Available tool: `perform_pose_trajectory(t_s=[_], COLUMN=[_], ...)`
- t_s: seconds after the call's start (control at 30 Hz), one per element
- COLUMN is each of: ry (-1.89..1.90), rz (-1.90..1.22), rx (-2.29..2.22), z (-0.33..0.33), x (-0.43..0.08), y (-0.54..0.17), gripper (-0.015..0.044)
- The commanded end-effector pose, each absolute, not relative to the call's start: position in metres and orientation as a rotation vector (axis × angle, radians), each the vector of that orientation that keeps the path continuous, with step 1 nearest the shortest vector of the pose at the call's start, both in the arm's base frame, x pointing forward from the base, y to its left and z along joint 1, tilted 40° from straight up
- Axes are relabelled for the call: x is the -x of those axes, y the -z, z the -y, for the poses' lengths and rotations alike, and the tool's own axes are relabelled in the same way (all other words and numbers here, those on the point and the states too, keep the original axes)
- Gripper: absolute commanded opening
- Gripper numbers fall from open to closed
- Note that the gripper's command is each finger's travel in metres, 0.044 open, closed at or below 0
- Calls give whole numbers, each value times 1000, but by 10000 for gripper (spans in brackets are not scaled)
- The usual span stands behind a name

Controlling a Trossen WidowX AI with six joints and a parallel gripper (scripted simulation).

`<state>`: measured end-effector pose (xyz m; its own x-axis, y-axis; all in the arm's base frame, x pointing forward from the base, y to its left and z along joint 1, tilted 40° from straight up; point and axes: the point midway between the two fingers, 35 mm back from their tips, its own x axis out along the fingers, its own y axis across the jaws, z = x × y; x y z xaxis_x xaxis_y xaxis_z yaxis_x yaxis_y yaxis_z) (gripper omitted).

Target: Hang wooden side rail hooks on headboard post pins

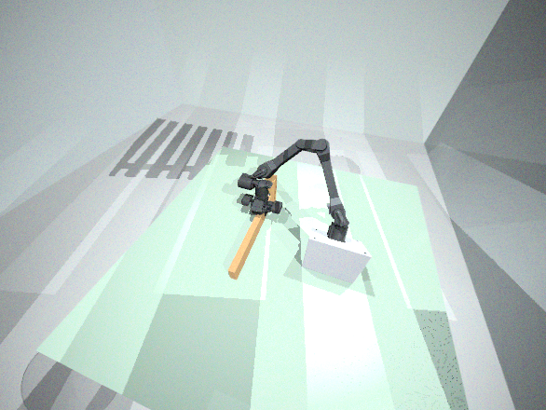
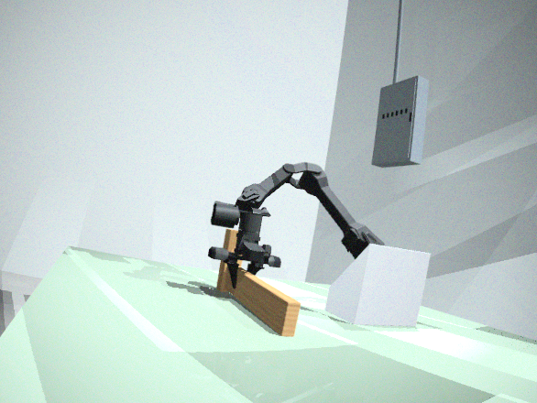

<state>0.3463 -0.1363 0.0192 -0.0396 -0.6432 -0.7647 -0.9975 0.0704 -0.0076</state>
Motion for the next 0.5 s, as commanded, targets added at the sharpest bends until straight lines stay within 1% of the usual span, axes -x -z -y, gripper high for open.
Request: perform_pose_trajectory(t_s=[0.0,0.47], ry=[-744,-744], rz=[-1745,-1745], rx=[1646,1646], z=[136,137], x=[-348,-348], y=[-20,-18], gripper=[0,0])
